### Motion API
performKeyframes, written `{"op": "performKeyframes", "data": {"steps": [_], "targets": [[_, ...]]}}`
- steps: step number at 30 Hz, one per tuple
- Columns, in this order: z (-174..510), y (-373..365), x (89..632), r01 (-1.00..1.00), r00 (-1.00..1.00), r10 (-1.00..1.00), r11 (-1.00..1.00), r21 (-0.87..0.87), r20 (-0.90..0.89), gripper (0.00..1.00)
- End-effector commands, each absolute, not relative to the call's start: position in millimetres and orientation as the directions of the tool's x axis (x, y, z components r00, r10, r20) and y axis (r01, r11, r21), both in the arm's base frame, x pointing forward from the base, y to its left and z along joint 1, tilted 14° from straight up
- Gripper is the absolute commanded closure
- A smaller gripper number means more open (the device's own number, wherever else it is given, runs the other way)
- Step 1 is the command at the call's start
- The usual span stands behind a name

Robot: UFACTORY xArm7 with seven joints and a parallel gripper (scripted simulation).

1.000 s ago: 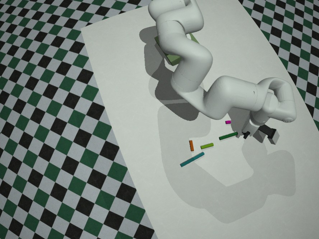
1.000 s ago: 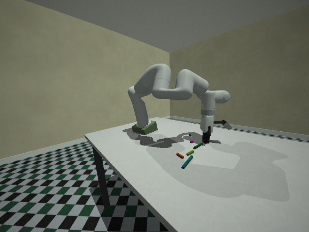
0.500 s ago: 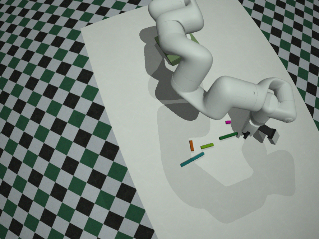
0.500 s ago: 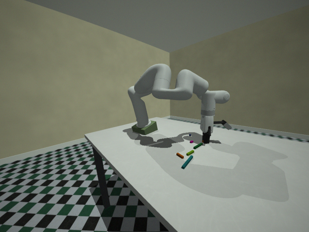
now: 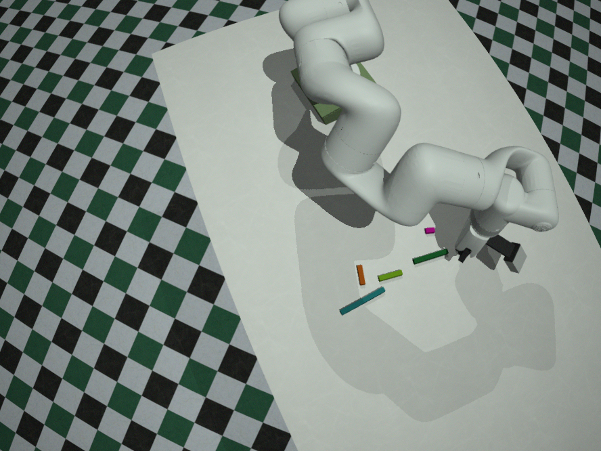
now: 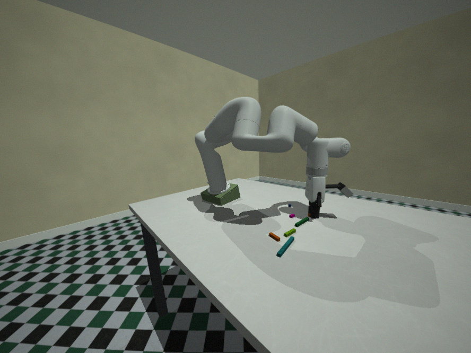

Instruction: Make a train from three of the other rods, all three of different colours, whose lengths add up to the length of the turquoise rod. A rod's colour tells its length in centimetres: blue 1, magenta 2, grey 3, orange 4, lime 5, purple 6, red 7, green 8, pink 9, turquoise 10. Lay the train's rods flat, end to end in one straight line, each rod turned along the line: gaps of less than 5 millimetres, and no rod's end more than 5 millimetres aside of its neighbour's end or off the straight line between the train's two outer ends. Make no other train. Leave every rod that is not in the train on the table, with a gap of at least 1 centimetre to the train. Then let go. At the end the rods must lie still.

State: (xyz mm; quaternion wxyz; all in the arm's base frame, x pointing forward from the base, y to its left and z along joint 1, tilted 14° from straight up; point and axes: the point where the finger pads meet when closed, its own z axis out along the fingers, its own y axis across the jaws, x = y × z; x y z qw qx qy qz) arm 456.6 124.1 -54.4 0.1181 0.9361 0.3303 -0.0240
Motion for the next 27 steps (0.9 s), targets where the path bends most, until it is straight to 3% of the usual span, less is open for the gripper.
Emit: {"op": "performKeyframes", "data": {"steps": [1, 9, 10, 27], "targets": [[-52.8, 125.2, 457.5, 0.624, 0.781, 0.614, -0.754, 0.206, -0.12, 0.76], [-52.8, 125.2, 457.5, 0.624, 0.781, 0.614, -0.754, 0.206, -0.12, 0.76], [-52.8, 125.2, 457.5, 0.624, 0.781, 0.614, -0.754, 0.206, -0.12, 0.96], [-52.8, 125.2, 457.5, 0.624, 0.781, 0.614, -0.754, 0.206, -0.12, 0.96]]}}
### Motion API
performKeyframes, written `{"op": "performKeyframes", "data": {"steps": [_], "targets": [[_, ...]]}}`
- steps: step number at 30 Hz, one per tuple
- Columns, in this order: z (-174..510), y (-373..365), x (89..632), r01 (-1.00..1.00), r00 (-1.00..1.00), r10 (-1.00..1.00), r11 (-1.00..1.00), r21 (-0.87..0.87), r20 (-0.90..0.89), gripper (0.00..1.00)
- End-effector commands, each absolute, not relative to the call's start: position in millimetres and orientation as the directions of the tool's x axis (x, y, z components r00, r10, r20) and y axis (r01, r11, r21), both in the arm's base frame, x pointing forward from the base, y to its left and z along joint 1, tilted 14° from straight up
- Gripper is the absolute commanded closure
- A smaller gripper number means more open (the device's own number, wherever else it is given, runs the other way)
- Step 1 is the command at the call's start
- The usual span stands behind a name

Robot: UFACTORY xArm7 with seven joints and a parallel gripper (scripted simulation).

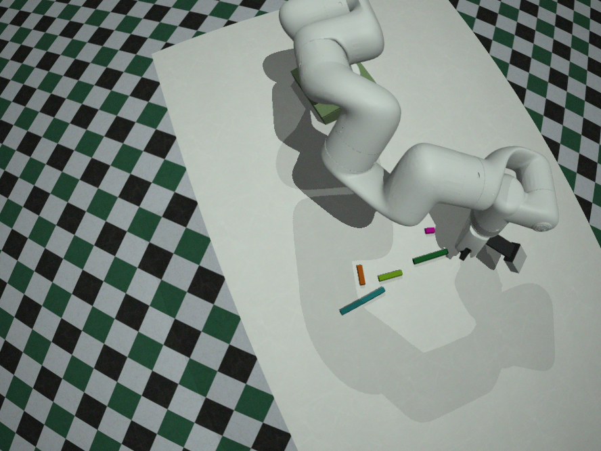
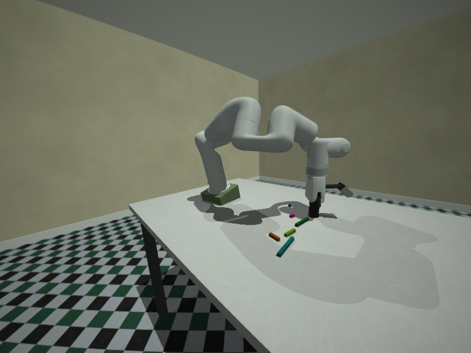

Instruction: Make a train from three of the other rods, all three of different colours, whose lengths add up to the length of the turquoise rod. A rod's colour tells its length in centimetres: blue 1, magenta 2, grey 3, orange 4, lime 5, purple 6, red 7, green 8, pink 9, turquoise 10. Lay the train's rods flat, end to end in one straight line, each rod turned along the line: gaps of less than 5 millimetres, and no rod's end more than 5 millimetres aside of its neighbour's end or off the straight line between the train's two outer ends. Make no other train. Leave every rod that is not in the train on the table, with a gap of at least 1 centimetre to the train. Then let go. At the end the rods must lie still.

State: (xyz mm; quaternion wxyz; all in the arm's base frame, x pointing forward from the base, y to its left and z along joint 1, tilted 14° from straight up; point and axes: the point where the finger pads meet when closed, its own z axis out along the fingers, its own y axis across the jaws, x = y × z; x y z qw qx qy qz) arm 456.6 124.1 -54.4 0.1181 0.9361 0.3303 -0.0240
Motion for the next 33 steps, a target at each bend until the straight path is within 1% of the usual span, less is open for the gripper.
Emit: {"op": "performKeyframes", "data": {"steps": [1, 20, 27, 33], "targets": [[-52.8, 125.2, 457.5, 0.624, 0.781, 0.614, -0.754, 0.206, -0.12, 0.96], [-49.5, 126.0, 457.4, 0.624, 0.781, 0.614, -0.754, 0.206, -0.12, 0.96], [-26.1, 131.7, 456.5, 0.624, 0.781, 0.614, -0.754, 0.206, -0.12, 0.96], [18.5, 142.5, 454.9, 0.624, 0.781, 0.614, -0.754, 0.206, -0.12, 0.96]]}}
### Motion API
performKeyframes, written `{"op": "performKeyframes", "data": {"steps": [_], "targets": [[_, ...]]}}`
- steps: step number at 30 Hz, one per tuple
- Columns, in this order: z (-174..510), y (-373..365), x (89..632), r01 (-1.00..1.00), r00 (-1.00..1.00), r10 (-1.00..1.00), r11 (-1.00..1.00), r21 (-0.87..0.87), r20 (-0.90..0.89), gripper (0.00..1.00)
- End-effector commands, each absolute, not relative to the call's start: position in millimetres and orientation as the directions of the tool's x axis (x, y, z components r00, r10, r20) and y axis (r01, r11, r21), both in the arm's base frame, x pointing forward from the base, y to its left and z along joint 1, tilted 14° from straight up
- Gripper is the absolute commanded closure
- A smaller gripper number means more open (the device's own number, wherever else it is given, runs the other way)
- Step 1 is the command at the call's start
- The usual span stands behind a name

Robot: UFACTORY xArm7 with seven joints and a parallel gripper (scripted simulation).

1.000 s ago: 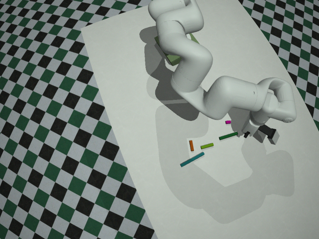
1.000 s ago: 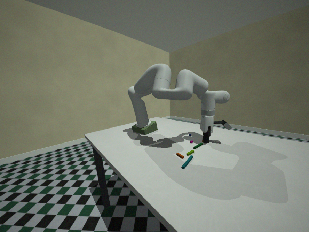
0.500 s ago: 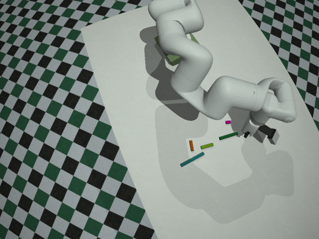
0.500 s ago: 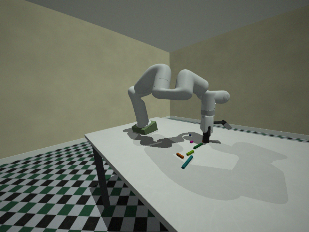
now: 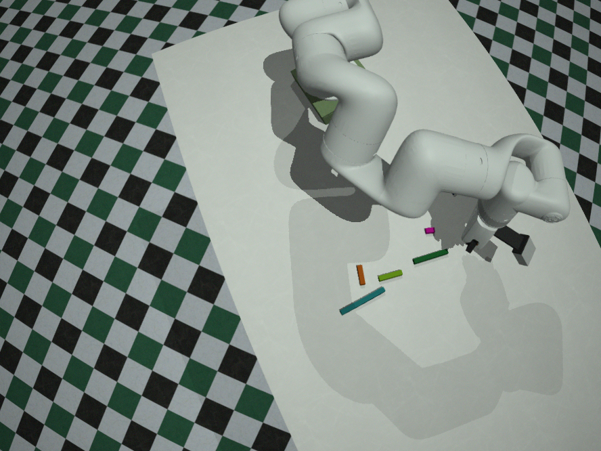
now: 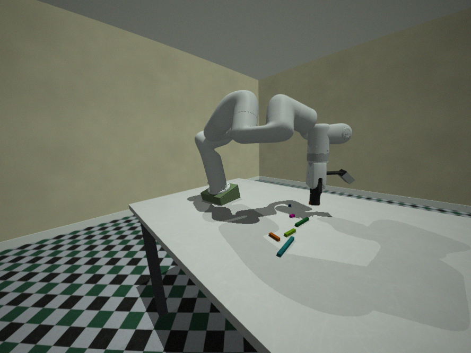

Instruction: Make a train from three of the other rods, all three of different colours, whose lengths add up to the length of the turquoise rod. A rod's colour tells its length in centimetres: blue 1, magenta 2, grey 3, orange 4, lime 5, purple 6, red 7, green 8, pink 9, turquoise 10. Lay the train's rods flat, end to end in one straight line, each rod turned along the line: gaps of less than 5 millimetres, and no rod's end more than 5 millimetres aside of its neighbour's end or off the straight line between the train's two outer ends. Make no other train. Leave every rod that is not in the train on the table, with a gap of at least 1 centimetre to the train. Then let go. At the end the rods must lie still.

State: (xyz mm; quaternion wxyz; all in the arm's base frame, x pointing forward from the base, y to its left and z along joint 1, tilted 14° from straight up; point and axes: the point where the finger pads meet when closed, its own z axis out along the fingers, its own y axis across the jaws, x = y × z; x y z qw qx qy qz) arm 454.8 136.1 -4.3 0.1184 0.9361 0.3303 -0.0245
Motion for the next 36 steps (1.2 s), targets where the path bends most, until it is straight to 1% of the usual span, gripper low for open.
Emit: {"op": "performKeyframes", "data": {"steps": [1, 6, 20, 23, 26, 28, 33, 36], "targets": [[24.7, 144.0, 454.6, 0.624, 0.781, 0.614, -0.754, 0.206, -0.12, 0.96], [42.8, 148.4, 454.0, 0.624, 0.781, 0.614, -0.754, 0.206, -0.12, 0.96], [44.1, 150.8, 451.0, 0.612, 0.79, 0.602, -0.764, 0.208, -0.115, 0.96], [43.0, 160.1, 436.1, 0.547, 0.836, 0.541, -0.809, 0.215, -0.094, 0.96], [40.1, 171.9, 409.4, 0.432, 0.901, 0.429, -0.874, 0.224, -0.062, 0.96], [40.1, 171.9, 409.4, 0.432, 0.901, 0.429, -0.874, 0.224, -0.062, 0.96], [34.8, 180.4, 369.2, 0.257, 0.966, 0.258, -0.937, 0.235, -0.026, 0.96], [33.3, 181.1, 359.2, 0.213, 0.977, 0.214, -0.948, 0.238, -0.018, 0.96]]}}
